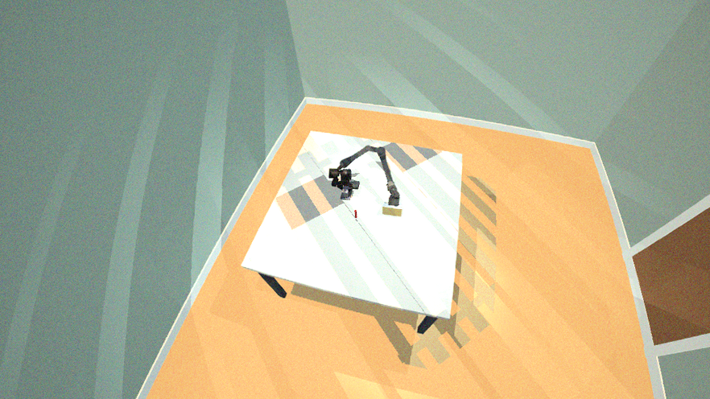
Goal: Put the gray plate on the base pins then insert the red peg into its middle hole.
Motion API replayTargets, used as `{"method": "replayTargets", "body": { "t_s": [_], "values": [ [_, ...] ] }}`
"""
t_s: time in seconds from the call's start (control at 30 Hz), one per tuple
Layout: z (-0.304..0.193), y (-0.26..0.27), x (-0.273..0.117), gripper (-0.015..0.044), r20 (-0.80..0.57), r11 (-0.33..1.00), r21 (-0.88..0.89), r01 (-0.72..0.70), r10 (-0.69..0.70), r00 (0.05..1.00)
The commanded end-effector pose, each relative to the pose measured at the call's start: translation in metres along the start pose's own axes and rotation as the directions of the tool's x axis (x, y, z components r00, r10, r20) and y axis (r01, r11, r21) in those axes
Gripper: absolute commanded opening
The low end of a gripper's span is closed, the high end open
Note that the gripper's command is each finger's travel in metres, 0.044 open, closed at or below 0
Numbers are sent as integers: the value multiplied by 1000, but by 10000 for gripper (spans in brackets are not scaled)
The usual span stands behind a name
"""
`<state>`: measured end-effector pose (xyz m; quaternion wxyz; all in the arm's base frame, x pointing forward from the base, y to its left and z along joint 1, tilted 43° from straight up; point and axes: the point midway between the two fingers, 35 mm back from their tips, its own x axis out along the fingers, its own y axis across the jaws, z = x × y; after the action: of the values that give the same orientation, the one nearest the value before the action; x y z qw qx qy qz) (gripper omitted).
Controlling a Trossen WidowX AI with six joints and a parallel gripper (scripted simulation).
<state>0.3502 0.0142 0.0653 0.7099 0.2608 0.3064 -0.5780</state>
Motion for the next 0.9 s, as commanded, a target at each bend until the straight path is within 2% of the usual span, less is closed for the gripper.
{"method": "replayTargets", "body": {
  "t_s": [0.0,0.33,0.53,0.77,0.87],
  "values": [
    [0,0,0,184,0,1000,1,1,-1,1000],
    [0,0,0,440,0,1000,1,1,-1,1000],
    [-1,2,-8,440,-1,1000,0,0,0,1000],
    [-2,4,-99,440,-3,1000,-4,2,-2,1000],
    [-2,6,-116,440,0,1000,-4,1,-1,1000]
  ]
}}
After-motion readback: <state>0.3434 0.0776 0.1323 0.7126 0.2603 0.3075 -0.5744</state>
